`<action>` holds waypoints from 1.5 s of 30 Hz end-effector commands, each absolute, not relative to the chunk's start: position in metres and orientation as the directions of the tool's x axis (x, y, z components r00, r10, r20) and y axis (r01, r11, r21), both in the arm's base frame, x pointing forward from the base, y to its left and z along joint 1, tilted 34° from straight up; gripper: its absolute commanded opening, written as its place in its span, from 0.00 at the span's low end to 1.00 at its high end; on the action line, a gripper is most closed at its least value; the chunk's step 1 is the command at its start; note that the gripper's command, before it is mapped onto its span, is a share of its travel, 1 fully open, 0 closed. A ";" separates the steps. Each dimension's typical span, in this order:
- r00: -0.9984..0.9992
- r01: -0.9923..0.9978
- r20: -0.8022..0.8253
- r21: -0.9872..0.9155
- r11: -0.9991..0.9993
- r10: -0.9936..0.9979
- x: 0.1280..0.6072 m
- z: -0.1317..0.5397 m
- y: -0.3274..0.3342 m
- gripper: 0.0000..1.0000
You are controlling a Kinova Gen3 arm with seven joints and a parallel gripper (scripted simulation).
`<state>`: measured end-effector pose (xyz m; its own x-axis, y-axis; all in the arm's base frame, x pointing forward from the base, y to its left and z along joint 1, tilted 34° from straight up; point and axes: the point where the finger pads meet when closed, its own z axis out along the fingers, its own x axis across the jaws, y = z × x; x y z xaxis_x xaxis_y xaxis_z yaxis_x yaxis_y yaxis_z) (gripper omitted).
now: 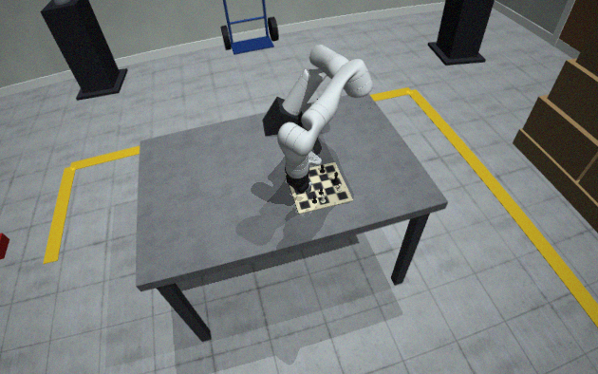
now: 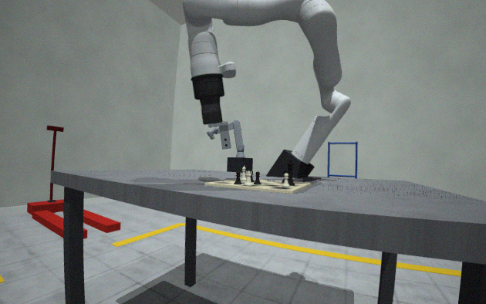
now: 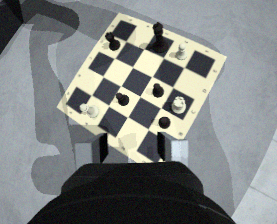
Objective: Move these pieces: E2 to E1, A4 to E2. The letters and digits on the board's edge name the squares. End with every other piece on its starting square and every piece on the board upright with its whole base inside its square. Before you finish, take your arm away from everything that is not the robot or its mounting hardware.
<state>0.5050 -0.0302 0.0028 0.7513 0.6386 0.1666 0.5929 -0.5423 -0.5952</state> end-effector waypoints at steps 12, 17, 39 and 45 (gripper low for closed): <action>0.775 0.563 0.164 -0.618 -0.548 0.610 0.506 -0.006 -0.035 1.00; 0.794 0.536 0.162 -0.640 -0.550 0.585 0.506 -0.013 -0.037 1.00; 0.829 0.485 0.157 -0.680 -0.550 0.537 0.507 -0.027 -0.042 1.00; 0.844 0.461 0.155 -0.698 -0.548 0.513 0.507 -0.033 -0.044 1.00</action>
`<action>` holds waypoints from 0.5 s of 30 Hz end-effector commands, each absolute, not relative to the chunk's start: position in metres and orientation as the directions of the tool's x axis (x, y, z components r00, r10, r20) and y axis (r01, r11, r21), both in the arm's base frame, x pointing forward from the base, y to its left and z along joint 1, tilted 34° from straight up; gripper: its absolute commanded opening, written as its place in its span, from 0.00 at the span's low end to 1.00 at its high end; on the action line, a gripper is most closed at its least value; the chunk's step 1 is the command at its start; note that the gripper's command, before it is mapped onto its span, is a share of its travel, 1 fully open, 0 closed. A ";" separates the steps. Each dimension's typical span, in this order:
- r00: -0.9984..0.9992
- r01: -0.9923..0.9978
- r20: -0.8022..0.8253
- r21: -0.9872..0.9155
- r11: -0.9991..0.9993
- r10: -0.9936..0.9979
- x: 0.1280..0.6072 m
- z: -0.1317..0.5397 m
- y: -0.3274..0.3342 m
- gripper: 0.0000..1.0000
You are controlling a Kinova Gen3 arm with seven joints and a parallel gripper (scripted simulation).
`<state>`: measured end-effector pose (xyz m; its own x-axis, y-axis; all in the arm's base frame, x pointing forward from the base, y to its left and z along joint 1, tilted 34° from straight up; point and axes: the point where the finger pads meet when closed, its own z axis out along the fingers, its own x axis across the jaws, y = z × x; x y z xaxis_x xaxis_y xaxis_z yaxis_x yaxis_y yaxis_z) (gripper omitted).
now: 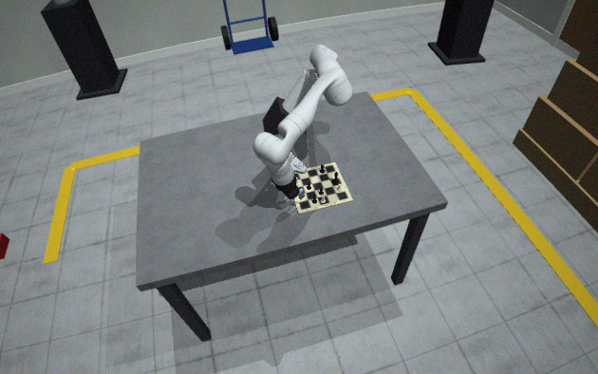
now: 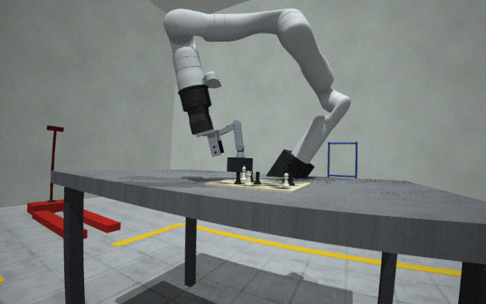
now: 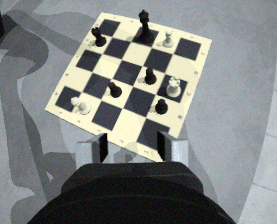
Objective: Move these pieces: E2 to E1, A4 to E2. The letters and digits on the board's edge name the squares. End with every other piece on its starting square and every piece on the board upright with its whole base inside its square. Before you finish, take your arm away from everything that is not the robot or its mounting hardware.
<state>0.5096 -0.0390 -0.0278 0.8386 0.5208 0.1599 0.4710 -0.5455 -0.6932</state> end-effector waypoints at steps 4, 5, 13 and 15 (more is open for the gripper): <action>0.844 0.461 0.155 -0.698 -0.548 0.513 0.507 -0.033 -0.044 1.00; 0.844 0.461 0.155 -0.698 -0.548 0.513 0.507 -0.033 -0.044 1.00; 0.859 0.437 0.151 -0.716 -0.545 0.490 0.507 -0.039 -0.047 1.00; 0.859 0.437 0.151 -0.716 -0.545 0.490 0.507 -0.039 -0.047 1.00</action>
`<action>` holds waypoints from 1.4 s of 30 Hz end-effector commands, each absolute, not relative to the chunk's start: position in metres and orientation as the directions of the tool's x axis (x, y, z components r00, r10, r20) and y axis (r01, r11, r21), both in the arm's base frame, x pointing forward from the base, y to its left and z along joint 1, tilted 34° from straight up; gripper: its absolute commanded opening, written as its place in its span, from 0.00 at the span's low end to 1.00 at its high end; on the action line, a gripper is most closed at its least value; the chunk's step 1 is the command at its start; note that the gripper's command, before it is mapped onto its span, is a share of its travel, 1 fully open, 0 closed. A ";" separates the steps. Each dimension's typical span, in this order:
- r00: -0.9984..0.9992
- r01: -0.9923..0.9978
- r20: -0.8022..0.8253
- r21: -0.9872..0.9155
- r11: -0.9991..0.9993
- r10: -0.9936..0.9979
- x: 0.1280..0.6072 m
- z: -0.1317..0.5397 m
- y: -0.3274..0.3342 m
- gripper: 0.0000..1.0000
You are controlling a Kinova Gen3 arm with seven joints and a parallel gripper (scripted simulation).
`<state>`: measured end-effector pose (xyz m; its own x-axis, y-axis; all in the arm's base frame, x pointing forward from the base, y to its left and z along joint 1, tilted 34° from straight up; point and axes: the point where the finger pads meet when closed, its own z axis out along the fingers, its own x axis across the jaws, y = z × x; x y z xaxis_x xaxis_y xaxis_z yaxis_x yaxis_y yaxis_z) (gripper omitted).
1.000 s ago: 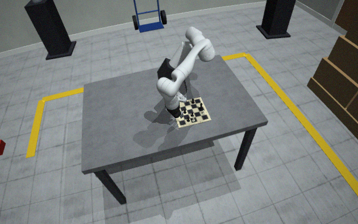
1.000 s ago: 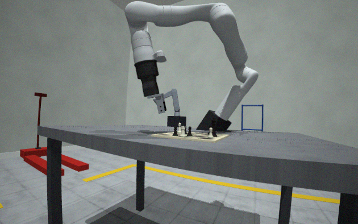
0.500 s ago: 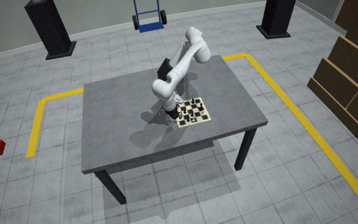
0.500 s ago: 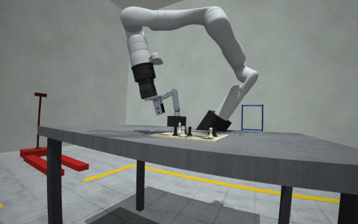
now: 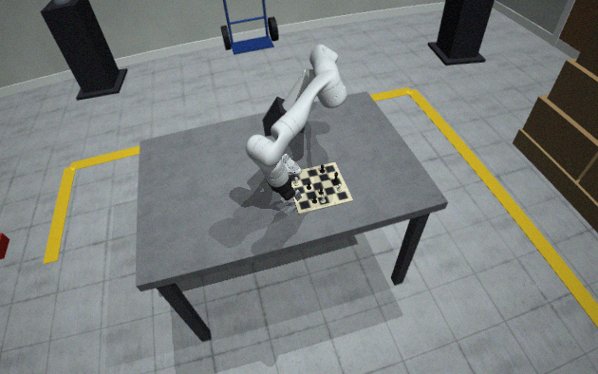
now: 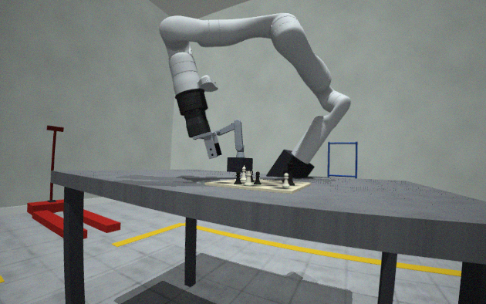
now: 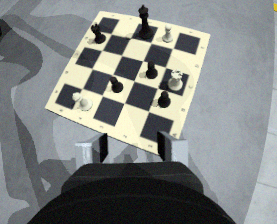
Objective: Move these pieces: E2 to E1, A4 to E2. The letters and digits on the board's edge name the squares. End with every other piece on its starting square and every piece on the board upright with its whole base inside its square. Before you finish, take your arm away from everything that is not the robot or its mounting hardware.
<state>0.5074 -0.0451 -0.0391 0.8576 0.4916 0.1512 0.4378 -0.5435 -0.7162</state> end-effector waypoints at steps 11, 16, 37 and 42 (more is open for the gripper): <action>0.884 0.392 0.144 -0.748 -0.535 0.445 0.507 -0.051 -0.051 1.00; 0.884 0.392 0.144 -0.748 -0.535 0.445 0.507 -0.051 -0.051 1.00; 0.914 0.331 0.133 -0.790 -0.516 0.384 0.505 -0.066 -0.057 1.00; 0.914 0.331 0.133 -0.790 -0.516 0.384 0.505 -0.066 -0.057 1.00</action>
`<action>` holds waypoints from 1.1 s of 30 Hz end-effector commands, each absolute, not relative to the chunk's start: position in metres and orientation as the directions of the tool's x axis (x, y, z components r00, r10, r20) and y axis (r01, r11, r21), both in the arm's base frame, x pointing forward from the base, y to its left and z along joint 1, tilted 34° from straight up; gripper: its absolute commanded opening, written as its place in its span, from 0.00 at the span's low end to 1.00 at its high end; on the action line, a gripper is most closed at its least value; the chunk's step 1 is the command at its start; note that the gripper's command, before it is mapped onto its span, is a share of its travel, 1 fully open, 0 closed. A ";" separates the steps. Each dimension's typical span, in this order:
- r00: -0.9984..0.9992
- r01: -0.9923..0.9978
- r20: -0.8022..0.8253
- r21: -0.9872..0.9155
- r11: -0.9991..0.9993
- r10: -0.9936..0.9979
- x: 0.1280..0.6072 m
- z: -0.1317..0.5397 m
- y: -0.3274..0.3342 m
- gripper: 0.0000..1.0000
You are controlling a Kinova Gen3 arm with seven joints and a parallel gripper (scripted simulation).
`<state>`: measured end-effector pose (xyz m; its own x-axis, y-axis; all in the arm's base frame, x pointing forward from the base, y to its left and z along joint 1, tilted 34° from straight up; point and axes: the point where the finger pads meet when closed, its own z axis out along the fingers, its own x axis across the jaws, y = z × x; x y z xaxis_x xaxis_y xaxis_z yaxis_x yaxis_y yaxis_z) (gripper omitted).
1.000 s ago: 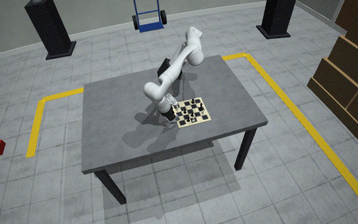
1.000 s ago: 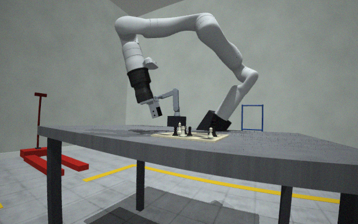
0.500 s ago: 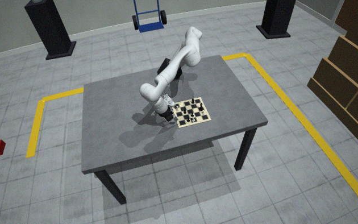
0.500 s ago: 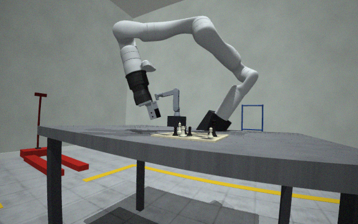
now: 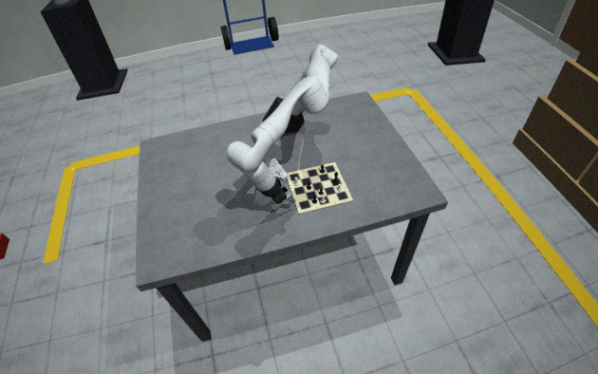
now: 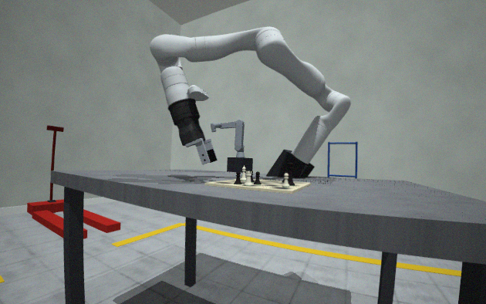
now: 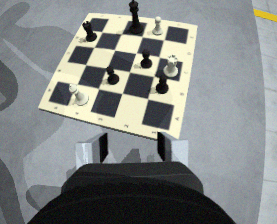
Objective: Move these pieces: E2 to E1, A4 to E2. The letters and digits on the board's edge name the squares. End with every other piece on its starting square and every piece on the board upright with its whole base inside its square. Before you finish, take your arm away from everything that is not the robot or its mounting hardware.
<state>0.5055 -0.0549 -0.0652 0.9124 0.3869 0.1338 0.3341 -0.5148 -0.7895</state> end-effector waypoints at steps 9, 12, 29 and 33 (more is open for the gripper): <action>0.922 0.313 0.129 -0.802 -0.508 0.365 0.504 -0.071 -0.059 1.00; 0.922 0.313 0.129 -0.802 -0.508 0.365 0.504 -0.071 -0.059 1.00; 0.943 0.264 0.117 -0.835 -0.484 0.312 0.501 -0.084 -0.064 1.00; 0.943 0.264 0.117 -0.835 -0.484 0.312 0.501 -0.084 -0.064 1.00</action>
